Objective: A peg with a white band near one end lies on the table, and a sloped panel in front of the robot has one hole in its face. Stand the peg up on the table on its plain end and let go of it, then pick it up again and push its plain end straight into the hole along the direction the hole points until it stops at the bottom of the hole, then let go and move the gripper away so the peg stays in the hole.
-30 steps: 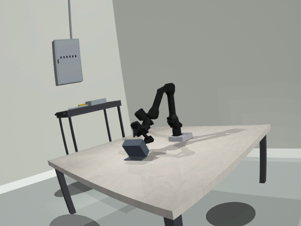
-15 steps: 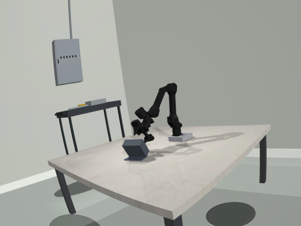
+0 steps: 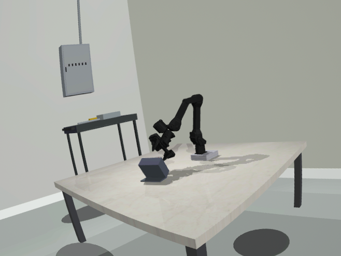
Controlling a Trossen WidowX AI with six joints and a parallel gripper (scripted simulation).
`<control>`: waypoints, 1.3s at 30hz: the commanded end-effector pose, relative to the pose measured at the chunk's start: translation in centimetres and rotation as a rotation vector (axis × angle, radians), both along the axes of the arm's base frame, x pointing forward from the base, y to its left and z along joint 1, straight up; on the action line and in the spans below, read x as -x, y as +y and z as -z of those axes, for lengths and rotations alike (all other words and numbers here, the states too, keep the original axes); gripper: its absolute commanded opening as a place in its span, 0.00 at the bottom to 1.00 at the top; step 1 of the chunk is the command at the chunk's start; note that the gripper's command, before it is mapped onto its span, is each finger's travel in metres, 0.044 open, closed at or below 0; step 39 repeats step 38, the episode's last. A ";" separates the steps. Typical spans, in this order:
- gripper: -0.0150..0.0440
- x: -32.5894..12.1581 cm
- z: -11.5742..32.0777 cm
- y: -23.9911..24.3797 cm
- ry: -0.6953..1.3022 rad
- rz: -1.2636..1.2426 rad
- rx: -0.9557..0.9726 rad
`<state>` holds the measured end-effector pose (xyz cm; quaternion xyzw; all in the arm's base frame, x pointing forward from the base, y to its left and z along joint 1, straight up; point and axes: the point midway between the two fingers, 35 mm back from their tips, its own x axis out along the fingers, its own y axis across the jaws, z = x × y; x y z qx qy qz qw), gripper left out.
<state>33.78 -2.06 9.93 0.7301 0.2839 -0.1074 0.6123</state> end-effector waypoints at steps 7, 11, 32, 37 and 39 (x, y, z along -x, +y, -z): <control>1.00 0.8 -0.7 -0.4 -0.004 -0.004 0.001; 1.00 1.2 -0.9 -0.5 -0.004 -0.003 0.001; 1.00 3.0 -1.9 -1.3 -0.004 0.000 0.001; 1.00 3.4 -2.2 -1.5 -0.004 0.001 0.001; 1.00 3.4 -2.2 -1.5 -0.004 0.001 0.001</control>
